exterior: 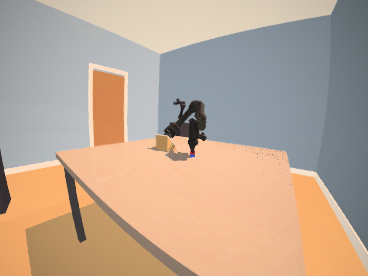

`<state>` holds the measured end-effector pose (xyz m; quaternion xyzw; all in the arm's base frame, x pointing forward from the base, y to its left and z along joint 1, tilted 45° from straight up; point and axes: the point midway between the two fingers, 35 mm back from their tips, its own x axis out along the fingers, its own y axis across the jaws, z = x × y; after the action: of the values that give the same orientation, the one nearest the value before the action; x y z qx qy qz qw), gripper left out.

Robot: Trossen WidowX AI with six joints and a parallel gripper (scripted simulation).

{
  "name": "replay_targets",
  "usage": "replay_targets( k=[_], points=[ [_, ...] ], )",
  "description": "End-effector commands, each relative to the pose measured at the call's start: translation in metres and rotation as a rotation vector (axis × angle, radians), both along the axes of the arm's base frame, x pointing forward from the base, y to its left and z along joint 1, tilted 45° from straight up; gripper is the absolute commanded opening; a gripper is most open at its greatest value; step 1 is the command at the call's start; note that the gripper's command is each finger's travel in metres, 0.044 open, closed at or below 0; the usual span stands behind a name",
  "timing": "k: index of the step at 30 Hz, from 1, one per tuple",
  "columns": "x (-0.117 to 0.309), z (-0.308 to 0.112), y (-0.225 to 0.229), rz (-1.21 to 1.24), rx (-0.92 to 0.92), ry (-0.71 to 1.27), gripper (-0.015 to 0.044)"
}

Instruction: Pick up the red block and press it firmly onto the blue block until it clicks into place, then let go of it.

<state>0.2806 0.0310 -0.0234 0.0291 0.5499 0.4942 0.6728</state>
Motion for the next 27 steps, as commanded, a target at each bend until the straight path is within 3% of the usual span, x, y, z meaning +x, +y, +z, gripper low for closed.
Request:
replay_targets(
  k=[1, 7, 16, 24, 27],
  points=[
    [0.000, 0.000, 0.000, 0.000, 0.000, 0.000, 0.0000],
    [0.000, 0.000, 0.000, 0.000, 0.000, 0.000, 0.0000],
    [0.000, 0.000, 0.000, 0.000, 0.000, 0.000, 0.0220],
    [0.001, 0.002, -0.002, 0.000, -0.001, 0.000, 0.0220],
    [0.008, 0.027, -0.030, -0.003, -0.005, 0.000, 0.0220]
  ],
)
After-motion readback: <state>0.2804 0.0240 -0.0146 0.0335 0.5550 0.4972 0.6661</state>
